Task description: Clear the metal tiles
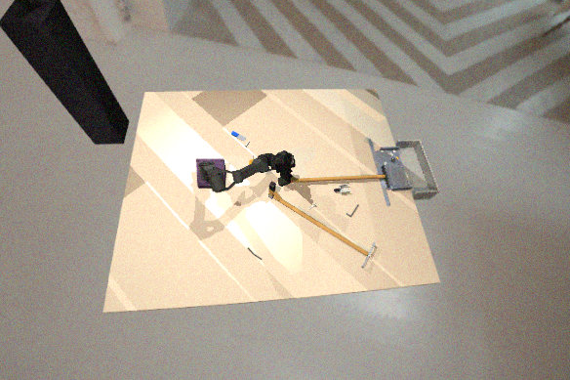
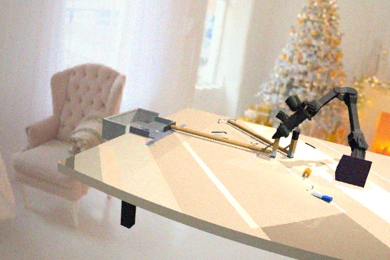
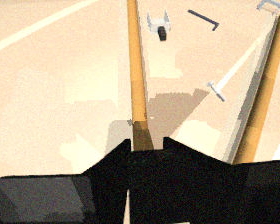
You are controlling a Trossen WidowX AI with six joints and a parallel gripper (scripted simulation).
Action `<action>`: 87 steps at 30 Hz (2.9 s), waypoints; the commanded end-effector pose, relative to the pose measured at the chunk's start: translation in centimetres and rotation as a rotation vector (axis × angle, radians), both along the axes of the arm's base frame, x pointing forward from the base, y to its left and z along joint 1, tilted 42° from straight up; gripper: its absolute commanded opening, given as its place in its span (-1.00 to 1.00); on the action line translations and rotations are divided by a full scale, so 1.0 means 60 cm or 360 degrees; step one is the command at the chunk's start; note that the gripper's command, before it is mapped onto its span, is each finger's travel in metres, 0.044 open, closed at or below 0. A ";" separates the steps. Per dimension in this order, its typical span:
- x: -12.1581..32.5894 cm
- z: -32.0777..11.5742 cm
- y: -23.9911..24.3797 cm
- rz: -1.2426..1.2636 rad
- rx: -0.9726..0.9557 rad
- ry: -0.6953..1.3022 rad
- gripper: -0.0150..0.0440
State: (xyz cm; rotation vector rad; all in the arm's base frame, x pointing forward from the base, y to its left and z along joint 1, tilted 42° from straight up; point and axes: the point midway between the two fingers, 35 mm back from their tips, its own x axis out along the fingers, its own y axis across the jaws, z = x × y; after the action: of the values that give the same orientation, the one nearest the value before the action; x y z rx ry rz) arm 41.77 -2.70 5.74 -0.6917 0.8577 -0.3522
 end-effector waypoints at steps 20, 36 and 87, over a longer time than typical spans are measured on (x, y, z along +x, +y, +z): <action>-0.042 0.007 0.002 0.0006 0.0003 -0.0032 -0.49; -0.073 0.001 0.002 0.0008 0.0003 -0.0032 -0.49; -0.159 0.039 0.047 0.0013 0.0004 -0.0003 1.00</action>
State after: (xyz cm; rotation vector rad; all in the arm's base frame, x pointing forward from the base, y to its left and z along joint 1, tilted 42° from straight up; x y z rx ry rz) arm 32.64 -0.12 7.50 -0.6959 0.8622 -0.3384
